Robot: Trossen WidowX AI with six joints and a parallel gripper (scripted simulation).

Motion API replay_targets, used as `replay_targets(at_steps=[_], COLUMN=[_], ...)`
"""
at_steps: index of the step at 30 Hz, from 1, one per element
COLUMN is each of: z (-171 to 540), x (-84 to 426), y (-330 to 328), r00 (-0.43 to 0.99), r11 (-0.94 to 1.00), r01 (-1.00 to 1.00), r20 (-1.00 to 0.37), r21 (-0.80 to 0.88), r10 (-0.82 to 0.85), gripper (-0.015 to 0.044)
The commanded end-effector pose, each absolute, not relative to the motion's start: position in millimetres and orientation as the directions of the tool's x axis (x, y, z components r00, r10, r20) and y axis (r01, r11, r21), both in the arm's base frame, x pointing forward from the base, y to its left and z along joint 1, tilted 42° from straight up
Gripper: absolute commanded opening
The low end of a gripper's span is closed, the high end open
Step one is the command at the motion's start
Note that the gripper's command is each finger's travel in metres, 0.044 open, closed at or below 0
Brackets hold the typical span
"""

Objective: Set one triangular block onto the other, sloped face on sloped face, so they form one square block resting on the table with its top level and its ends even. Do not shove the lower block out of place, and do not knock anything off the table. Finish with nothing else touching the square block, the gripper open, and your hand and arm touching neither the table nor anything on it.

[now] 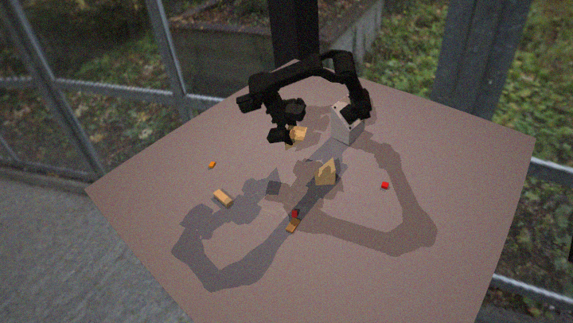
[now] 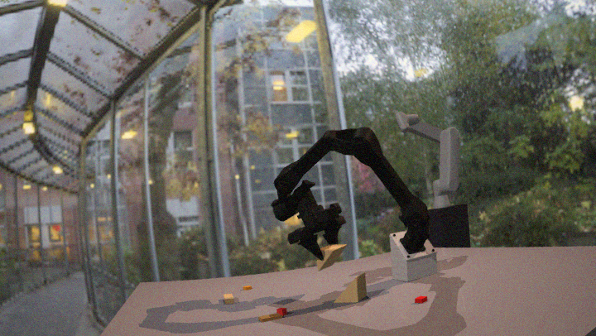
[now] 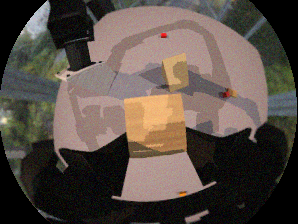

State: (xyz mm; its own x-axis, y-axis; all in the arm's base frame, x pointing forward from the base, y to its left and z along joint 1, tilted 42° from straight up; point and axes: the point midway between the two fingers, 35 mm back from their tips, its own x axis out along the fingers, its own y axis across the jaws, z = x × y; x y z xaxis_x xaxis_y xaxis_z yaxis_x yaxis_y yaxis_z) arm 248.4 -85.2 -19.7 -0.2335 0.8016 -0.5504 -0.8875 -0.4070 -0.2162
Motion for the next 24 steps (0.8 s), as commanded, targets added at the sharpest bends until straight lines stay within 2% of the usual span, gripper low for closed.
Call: replay_targets(at_steps=[1,9,24], z=[-19.6,-17.9,20.0], x=[246.9,248.3,271.5], y=[-86.3,-83.9,-26.0], r00=[-0.219,-0.219,-0.231], r11=[-0.439,-0.443,-0.485], r01=[-0.838,-0.833,-0.766], r20=[-0.537,-0.537,-0.524], r21=[-0.324,-0.333,-0.422], r10=[0.815,0.815,0.82], gripper=[0.0,0.0,0.0])
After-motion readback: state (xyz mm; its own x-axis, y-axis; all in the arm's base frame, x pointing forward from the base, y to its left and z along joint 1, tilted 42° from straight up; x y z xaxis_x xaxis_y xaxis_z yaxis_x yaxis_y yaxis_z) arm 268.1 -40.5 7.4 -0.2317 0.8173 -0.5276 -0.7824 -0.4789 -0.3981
